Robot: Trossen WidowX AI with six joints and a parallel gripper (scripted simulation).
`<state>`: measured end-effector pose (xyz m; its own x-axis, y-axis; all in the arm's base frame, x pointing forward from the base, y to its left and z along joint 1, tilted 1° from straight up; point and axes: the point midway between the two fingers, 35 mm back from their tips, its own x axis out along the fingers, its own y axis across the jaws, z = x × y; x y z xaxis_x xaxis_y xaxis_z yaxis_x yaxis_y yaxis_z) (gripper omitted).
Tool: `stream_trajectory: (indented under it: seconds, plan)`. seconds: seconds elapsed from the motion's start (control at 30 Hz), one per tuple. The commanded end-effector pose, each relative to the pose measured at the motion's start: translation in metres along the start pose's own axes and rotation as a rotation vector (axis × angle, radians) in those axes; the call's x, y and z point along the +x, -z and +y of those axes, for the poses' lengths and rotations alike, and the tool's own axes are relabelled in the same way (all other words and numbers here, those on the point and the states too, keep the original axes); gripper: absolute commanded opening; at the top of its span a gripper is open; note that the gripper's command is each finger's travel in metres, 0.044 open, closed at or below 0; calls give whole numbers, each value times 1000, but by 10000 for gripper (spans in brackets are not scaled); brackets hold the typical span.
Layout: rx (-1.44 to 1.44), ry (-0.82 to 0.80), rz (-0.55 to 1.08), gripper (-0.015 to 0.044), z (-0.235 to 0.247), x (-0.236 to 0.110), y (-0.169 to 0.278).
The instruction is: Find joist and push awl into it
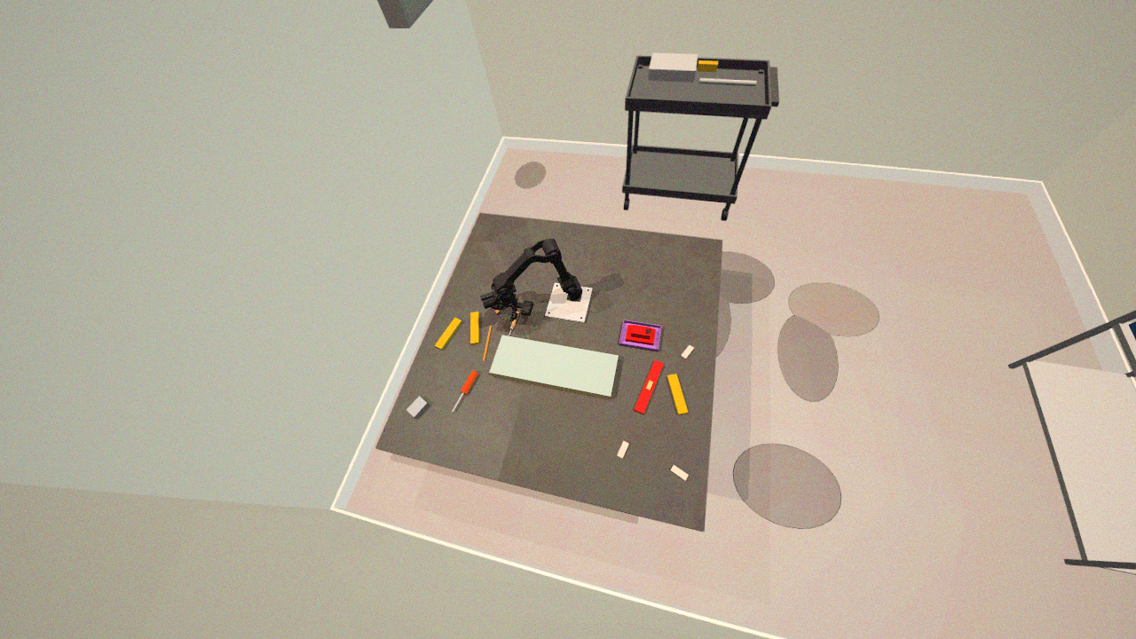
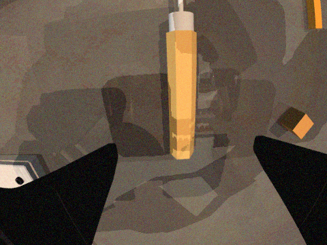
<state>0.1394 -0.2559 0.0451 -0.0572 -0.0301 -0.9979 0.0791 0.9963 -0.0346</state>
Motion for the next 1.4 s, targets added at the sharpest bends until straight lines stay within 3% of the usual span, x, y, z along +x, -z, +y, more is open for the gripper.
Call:
stream_trajectory:
  seconds: [0.0,0.4,0.87,1.13,1.37]
  plan:
    - [1,-11,13,440,2,11,1]
    - [1,-11,13,440,2,19,1]
    - [1,-11,13,72,2,19,1]
    - [1,-11,13,0,2,17,1]
    - [1,-11,13,0,-3,-15,-1]
